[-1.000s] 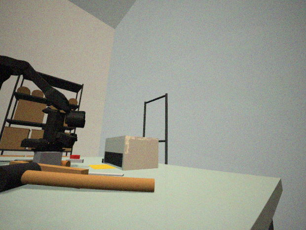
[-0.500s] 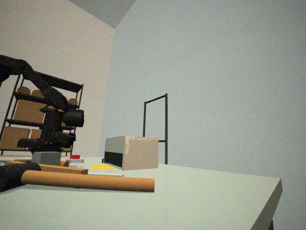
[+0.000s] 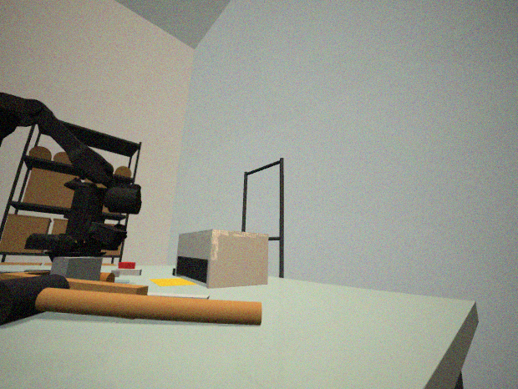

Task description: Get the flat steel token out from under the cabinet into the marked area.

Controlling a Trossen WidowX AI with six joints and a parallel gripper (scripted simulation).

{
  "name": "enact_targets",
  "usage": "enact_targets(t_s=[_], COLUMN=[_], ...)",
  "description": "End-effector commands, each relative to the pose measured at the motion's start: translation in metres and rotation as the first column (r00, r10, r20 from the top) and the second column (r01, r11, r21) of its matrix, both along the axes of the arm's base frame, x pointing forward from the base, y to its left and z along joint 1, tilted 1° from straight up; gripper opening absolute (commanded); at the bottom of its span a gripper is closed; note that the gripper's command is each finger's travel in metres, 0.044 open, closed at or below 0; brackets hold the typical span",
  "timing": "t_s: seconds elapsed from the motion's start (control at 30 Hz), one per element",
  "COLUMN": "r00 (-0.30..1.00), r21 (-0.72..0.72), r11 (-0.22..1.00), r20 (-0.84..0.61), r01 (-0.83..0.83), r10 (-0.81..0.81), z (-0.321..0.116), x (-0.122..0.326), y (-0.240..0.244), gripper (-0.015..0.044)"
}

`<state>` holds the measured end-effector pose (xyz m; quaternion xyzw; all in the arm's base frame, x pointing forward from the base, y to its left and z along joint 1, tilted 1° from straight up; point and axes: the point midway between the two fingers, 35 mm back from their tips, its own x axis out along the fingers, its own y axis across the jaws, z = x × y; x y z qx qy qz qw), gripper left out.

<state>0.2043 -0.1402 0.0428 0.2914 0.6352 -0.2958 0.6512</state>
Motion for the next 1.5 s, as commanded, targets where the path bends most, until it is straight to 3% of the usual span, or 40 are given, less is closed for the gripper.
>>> enact_targets(t_s=[0.0, 1.47], r00=[1.0, 1.0], r21=[-0.013, -0.015], r11=[1.0, 1.0], r20=[-0.008, -0.01], r01=[0.015, 0.015], r10=[-0.015, -0.015], z=[0.001, 0.001], x=[-0.006, -0.02], y=[-0.007, -0.022], gripper=[0.0, 0.0])
